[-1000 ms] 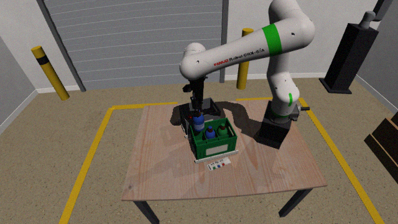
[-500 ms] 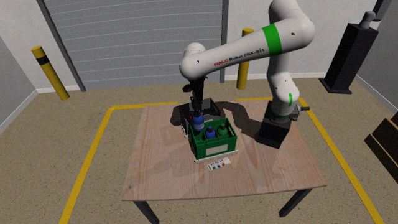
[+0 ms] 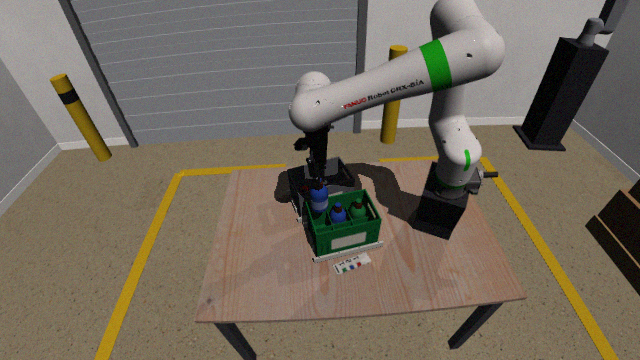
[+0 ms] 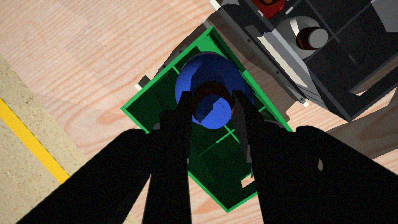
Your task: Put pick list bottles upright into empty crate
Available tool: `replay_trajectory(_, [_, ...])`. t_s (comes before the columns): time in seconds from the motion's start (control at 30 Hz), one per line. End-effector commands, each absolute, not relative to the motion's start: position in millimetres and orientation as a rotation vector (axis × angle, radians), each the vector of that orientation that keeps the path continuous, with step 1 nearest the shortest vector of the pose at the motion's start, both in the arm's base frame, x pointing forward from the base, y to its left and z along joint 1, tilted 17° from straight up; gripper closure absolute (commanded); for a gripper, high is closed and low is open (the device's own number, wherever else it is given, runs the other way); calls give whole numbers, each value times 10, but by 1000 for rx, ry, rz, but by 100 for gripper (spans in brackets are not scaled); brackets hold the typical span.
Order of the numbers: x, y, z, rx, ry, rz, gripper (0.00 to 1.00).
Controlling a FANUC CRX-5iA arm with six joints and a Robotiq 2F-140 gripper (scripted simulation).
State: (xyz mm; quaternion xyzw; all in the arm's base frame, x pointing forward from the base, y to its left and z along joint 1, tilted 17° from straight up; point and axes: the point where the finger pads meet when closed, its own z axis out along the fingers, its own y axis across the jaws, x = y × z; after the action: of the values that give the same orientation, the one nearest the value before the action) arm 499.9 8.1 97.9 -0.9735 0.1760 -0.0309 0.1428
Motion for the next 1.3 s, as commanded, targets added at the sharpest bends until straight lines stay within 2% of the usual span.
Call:
replay_trajectory(0.0, [5006, 84, 966, -2808, 508, -92, 90])
replay_trajectory(1.27, [5044, 174, 640, -2808, 507, -92, 90])
